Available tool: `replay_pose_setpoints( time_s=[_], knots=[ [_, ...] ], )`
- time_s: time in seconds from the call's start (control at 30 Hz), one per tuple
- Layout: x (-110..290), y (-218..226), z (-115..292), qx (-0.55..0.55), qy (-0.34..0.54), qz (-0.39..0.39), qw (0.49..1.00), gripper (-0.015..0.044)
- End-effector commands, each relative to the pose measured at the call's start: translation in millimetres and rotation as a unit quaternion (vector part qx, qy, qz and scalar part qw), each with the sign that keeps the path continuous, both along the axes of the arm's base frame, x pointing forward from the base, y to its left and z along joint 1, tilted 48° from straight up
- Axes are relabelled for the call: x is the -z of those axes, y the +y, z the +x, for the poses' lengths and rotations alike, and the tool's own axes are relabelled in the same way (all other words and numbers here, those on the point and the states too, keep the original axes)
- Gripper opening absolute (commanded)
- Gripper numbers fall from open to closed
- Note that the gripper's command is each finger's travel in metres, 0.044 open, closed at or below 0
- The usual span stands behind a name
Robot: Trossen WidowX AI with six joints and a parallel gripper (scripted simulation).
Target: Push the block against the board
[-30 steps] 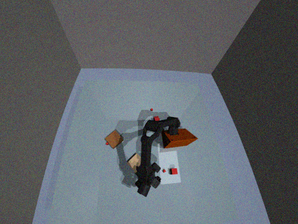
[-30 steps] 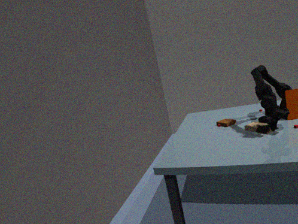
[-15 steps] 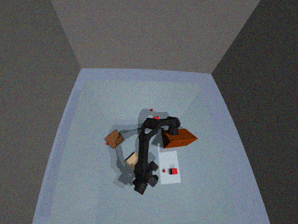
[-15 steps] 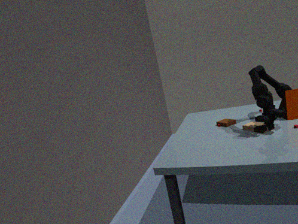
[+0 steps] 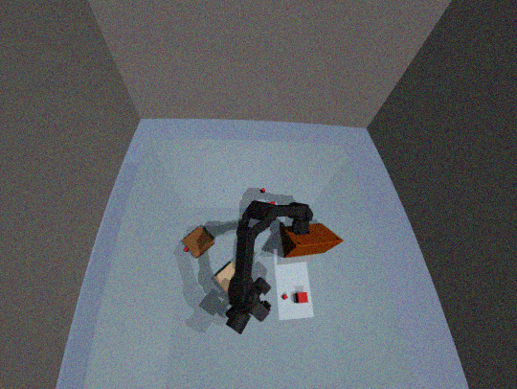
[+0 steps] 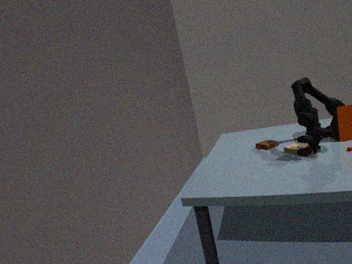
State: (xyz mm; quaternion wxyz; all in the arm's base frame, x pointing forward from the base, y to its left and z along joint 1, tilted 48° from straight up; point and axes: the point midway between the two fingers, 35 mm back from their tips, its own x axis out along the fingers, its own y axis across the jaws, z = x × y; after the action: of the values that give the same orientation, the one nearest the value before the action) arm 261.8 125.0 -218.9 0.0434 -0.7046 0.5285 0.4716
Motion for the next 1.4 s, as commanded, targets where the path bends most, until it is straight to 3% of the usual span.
replay_pose_setpoints(
  time_s=[0.0,1.37],
  knots=[
    [-4,-6,5,-0.001,-0.001,-0.005,1.000,0.0000],
    [-34,-34,41,-0.002,-0.002,-0.004,1.000,0.0000]
  ],
)
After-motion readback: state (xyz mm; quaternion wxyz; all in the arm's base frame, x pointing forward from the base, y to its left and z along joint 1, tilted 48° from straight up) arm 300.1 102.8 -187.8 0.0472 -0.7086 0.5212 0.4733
